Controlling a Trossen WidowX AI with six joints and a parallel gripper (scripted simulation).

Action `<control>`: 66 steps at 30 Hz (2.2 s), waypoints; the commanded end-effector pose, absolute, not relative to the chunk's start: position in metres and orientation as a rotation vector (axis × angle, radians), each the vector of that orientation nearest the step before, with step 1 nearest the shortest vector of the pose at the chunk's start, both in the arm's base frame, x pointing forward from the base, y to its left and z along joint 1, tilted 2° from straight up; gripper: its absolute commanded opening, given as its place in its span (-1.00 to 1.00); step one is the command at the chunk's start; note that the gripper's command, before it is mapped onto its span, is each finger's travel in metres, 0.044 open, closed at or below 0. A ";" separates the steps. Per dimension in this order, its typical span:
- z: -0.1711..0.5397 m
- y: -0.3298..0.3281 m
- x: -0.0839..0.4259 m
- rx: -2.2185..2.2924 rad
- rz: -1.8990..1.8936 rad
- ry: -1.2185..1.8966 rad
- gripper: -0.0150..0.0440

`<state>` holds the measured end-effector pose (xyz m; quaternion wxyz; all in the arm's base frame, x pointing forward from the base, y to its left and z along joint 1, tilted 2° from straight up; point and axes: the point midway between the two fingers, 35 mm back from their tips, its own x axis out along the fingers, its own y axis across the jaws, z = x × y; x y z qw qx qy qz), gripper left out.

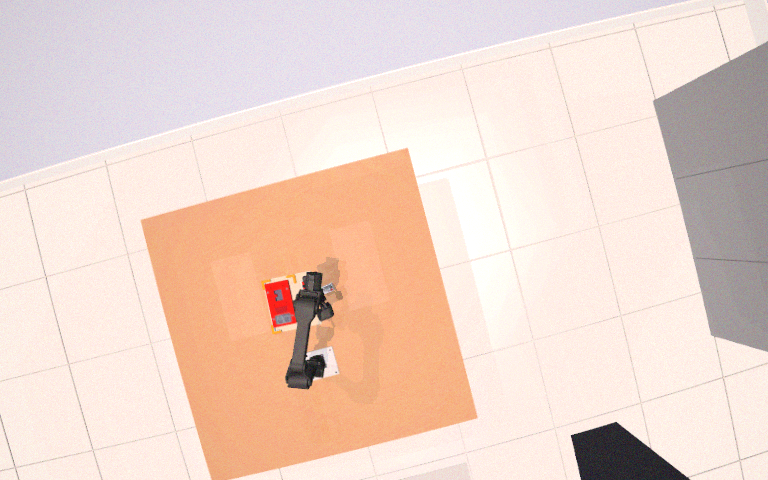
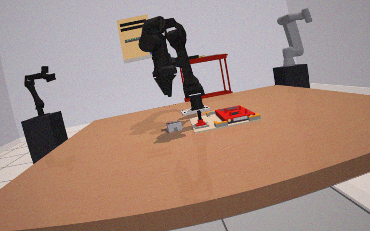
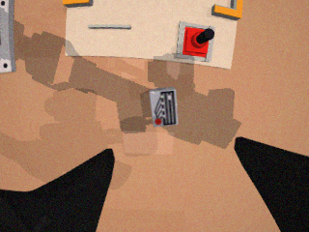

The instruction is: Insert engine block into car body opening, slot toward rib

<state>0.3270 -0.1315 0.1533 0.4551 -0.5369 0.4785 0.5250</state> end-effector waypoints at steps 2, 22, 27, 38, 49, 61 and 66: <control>0.148 -0.129 0.329 -1.337 1.308 1.163 1.00; 0.070 -0.133 0.324 -1.337 1.308 1.163 1.00; 0.063 -0.133 0.324 -1.337 1.308 1.163 1.00; 0.045 -0.134 0.323 -1.337 1.308 1.164 1.00; 0.043 -0.134 0.323 -1.337 1.308 1.164 0.29; 0.043 -0.134 0.323 -1.337 1.308 1.164 -0.25; 0.054 -0.134 0.326 -1.338 1.308 1.163 -0.49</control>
